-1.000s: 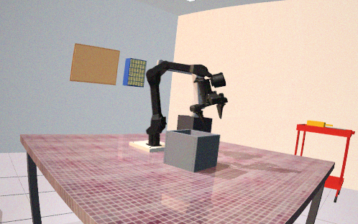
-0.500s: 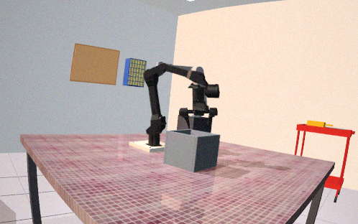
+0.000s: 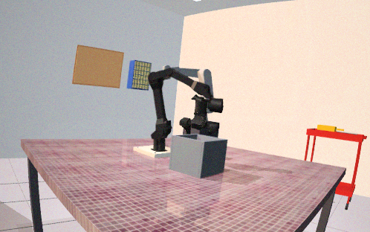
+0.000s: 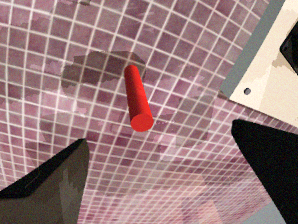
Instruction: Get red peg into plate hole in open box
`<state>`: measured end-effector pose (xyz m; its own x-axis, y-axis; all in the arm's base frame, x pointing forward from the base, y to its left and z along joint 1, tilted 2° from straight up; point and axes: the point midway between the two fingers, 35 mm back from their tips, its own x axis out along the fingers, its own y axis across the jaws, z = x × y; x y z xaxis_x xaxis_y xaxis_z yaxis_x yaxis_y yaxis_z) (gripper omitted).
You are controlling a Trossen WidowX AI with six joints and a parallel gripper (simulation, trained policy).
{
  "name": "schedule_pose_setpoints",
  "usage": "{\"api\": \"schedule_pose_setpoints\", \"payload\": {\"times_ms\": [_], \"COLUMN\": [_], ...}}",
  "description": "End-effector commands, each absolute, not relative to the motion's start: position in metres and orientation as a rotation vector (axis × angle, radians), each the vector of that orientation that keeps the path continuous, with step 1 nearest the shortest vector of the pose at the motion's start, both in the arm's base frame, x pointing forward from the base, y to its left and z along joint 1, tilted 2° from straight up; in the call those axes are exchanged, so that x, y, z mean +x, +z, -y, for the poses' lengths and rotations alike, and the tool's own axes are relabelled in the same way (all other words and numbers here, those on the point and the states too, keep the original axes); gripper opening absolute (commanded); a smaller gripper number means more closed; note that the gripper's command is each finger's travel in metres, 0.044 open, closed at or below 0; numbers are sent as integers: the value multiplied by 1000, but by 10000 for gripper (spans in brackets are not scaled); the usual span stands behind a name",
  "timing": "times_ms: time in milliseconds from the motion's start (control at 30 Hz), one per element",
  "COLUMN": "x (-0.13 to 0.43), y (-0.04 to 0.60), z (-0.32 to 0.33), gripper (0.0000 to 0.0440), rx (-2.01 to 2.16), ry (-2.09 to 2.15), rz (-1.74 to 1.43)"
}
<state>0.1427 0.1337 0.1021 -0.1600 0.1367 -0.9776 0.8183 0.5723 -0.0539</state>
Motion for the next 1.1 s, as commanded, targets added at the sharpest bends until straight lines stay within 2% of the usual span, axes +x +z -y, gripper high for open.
{"api": "schedule_pose_setpoints", "payload": {"times_ms": [0,267,367,533,900,967,1067], "x": [140,138,139,142,151,153,157], "y": [93,68,60,50,45,48,56], "z": [-132,-129,-129,-131,-139,-141,-147], "gripper": [440,440,426,321,39,13,9], "rx": [832,877,890,907,916,930,972], "ry": [-775,-850,-869,-875,-837,-818,-785], "rz": [-1647,-1625,-1611,-1602,-1609,-1613,-1612]}}
